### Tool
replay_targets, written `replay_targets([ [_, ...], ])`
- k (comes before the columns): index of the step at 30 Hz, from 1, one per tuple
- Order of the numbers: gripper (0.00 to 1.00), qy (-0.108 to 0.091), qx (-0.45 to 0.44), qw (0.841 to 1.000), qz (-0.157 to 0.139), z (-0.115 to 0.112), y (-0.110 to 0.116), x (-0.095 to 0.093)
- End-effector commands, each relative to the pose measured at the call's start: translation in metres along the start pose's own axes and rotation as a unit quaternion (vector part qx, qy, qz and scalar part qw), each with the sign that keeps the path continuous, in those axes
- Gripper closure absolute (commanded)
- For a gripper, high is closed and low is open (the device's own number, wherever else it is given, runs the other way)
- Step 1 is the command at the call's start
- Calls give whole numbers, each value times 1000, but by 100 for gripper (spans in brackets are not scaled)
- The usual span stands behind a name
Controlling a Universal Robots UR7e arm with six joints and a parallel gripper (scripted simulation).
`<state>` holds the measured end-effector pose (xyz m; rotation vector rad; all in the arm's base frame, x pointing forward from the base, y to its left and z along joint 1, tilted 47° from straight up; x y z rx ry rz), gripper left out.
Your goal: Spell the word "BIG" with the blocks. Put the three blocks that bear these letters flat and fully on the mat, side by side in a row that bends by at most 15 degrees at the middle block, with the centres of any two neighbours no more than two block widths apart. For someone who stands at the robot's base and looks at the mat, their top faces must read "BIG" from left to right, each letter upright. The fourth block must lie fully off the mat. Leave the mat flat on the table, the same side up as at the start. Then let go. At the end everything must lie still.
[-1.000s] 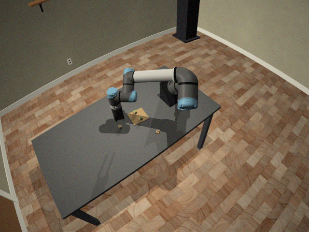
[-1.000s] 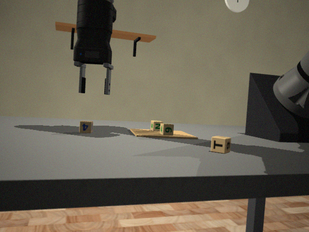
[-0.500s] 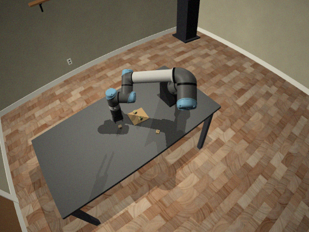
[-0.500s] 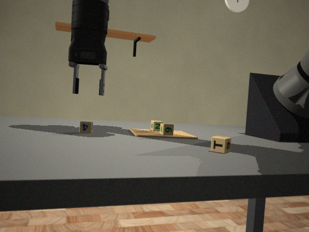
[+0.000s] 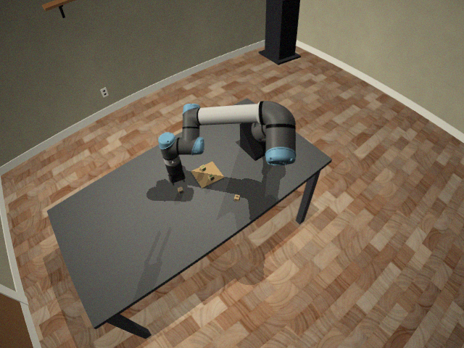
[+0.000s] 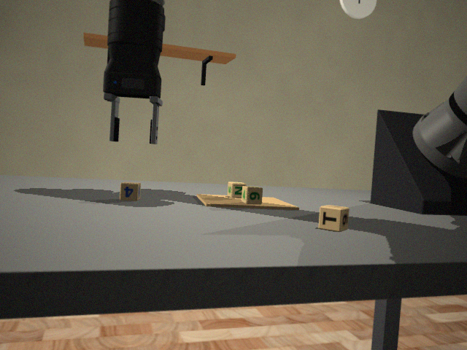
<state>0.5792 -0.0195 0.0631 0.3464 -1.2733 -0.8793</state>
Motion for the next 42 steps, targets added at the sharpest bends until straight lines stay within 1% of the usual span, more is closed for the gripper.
replay_targets([
  [1,0,-1,2,1000,0,-1,1,0],
  [16,0,-1,2,1000,0,-1,1,0],
  [25,0,1,1,1000,0,0,0,-4],
  [40,0,2,0,1000,-1,0,0,-22],
  [42,0,2,0,1000,-1,0,0,-22],
])
Point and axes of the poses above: the point where the finger pads meet when closed, its own x axis back along the fingers, its own z axis across the jaws, y = z × x, the point moved 9 cm from there along x, back along the fingers, and after that the axes turned 10 degrees about -x, right-handed, at the moved point
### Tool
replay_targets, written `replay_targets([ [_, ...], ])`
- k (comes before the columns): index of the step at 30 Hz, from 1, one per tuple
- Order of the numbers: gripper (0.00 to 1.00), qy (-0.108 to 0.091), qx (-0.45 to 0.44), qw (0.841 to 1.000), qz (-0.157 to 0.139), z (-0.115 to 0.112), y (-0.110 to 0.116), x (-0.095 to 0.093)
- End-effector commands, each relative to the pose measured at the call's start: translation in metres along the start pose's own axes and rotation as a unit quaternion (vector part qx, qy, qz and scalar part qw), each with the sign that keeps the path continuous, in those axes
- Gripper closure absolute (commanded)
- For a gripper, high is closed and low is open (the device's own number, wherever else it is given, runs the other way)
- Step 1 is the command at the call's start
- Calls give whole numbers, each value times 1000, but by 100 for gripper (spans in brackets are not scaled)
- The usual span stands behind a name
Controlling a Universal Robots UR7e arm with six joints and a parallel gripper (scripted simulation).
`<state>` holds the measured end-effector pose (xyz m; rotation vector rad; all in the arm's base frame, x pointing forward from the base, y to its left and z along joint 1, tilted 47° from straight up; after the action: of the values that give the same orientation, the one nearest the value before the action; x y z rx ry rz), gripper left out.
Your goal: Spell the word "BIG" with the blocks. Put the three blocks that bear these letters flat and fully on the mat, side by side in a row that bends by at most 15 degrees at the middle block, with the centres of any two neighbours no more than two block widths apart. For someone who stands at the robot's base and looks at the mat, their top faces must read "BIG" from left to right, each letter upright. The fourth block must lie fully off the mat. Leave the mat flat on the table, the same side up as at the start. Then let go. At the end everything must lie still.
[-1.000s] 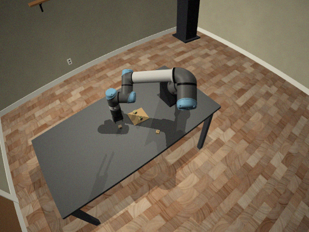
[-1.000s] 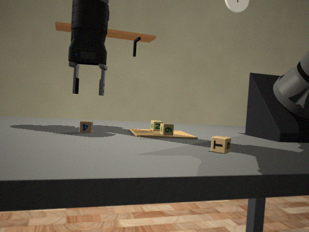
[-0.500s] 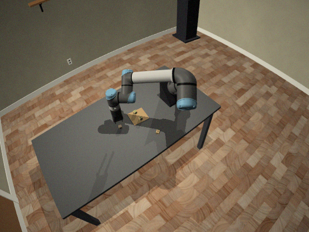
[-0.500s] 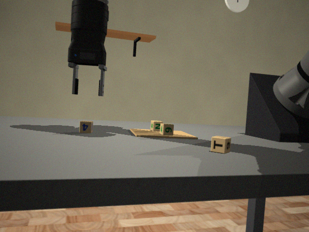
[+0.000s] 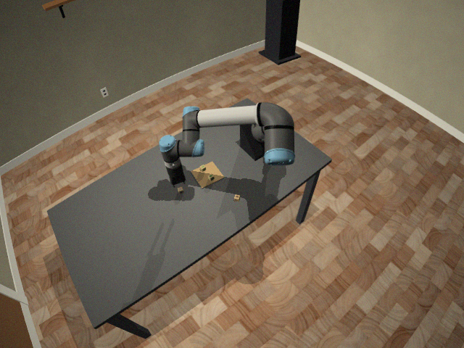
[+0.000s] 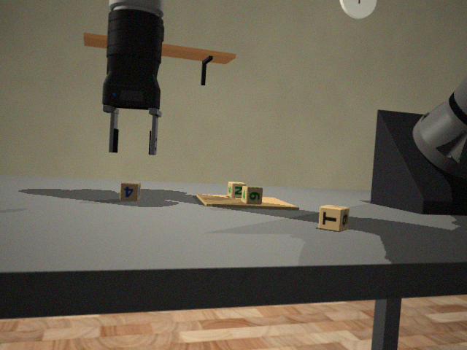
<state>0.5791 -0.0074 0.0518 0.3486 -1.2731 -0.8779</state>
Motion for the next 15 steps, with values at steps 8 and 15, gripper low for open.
replay_targets([
  [8,0,1,-1,1000,0,1,0,-18],
  [15,0,1,-1,1000,0,1,-1,-28],
])
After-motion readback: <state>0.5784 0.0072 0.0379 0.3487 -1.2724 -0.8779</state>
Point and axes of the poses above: the point where the finger pads meet when closed, its own x axis back along the fingers, its own z axis across the jaws, y = z × x, the point moved 9 cm from there along x, back along the fingers, and after that the axes turned 10 degrees about -x, right-handed, at the moved point
